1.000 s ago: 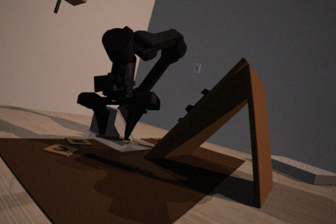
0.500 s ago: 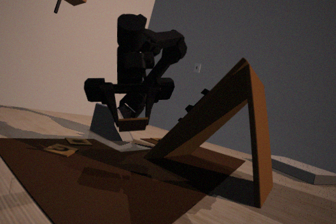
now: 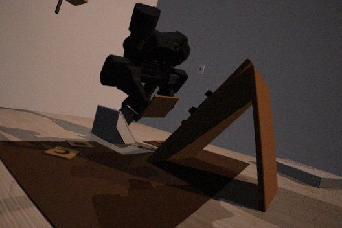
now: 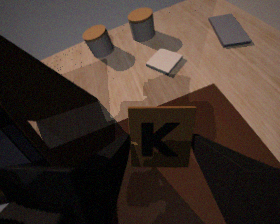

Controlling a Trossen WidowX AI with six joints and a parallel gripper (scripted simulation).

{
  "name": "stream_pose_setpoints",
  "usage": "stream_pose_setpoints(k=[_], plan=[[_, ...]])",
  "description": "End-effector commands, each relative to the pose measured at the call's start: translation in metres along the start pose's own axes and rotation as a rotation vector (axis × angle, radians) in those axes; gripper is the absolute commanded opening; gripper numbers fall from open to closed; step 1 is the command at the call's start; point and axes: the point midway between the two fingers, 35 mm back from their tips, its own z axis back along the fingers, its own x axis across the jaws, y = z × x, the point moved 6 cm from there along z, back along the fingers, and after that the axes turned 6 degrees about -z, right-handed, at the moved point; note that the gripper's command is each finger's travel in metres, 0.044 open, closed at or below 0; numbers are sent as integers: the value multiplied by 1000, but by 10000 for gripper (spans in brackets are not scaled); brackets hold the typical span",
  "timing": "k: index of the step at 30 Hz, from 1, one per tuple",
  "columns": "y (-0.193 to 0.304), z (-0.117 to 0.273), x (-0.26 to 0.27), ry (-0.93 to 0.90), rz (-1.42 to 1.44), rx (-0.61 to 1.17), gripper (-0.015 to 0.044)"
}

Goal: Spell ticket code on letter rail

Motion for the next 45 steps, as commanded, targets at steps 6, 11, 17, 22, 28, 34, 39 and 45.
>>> stream_pose_setpoints(k=[6,11,17,22,28,34,39,45], plan=[[-17,8,16,-99,253,-101,0],[-19,9,18,-106,274,-109,0],[-18,9,18,-106,274,-109,0],[-18,9,20,-106,273,-109,0],[-17,9,23,-107,273,-109,0],[-15,9,25,-107,273,-109,0],[-13,9,27,-107,273,-109,0],[-12,9,30,-107,273,-109,0]])
